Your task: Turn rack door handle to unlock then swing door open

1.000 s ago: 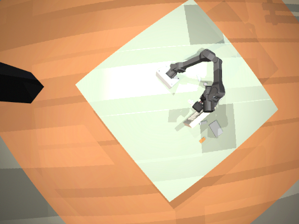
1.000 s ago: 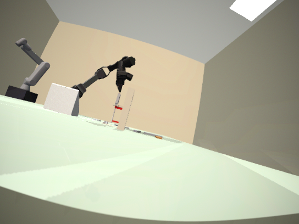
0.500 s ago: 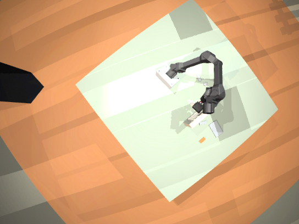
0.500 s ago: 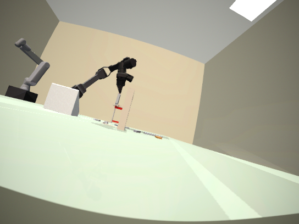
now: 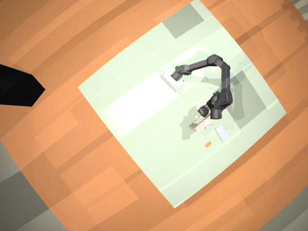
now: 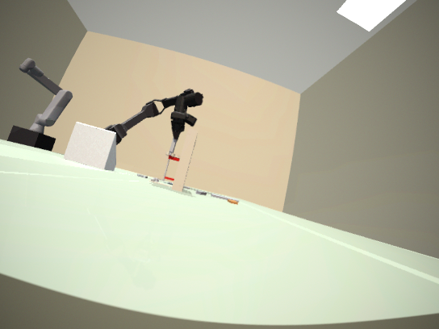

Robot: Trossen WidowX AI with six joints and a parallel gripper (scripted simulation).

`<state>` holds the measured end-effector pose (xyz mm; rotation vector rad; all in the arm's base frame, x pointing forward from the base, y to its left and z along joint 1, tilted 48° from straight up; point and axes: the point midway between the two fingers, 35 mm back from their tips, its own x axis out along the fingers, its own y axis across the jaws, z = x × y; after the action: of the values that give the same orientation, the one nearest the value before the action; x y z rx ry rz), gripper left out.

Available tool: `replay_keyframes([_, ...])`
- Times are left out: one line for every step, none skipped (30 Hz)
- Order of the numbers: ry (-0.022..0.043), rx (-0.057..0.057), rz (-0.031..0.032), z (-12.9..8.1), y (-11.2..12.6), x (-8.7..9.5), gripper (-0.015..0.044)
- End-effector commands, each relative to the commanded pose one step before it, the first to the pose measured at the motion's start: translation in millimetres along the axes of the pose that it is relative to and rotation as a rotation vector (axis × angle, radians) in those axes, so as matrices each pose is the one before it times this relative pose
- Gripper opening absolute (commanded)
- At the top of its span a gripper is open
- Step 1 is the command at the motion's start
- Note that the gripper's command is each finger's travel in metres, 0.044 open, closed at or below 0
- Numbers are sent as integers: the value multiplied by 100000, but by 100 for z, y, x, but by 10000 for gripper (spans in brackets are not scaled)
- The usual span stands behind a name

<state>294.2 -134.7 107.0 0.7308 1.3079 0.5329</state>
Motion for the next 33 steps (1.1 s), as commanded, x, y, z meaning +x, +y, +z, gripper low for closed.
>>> replay_keyframes([3522,1981,13,-178,-170,993,284])
replay_keyframes([580,270,-89,1,3,161,284])
replay_keyframes([580,269,-93,1,3,161,284])
replay_keyframes([580,269,-97,1,4,161,284])
replay_keyframes([579,268,-100,2,4,161,284])
replay_keyframes([579,268,-104,2,4,160,284])
replay_keyframes([578,267,-107,2,4,160,284])
replay_keyframes([577,266,-111,2,5,160,284])
replay_keyframes([577,266,-115,2,5,160,284])
replay_keyframes([576,265,-118,3,5,160,284])
replay_keyframes([575,264,-122,3,5,160,284])
replay_keyframes([574,264,-125,3,6,160,284])
replay_keyframes([574,263,-129,3,6,160,284])
replay_keyframes([575,263,-133,3,6,160,284])
replay_keyframes([573,262,-137,3,6,160,284])
replay_keyframes([462,211,-113,3,5,129,284])
replay_keyframes([277,127,-69,2,3,77,284])
replay_keyframes([92,42,-23,1,1,26,284])
replay_keyframes([0,0,0,0,0,0,258])
replay_keyframes([0,0,0,0,0,0,231])
replay_keyframes([0,0,0,0,0,0,205])
replay_keyframes([0,0,0,0,0,0,179])
replay_keyframes([0,0,0,0,0,0,153])
replay_keyframes([0,0,0,0,0,0,126])
replay_keyframes([0,0,0,0,0,0,100])
replay_keyframes([0,0,0,0,0,0,94])
replay_keyframes([0,0,0,0,0,0,87])
replay_keyframes([0,0,0,0,0,0,80])
replay_keyframes([0,0,0,0,0,0,74])
replay_keyframes([0,0,0,0,0,0,67])
replay_keyframes([0,0,0,0,0,0,60])
replay_keyframes([0,0,0,0,0,0,54])
replay_keyframes([0,0,0,0,0,0,47])
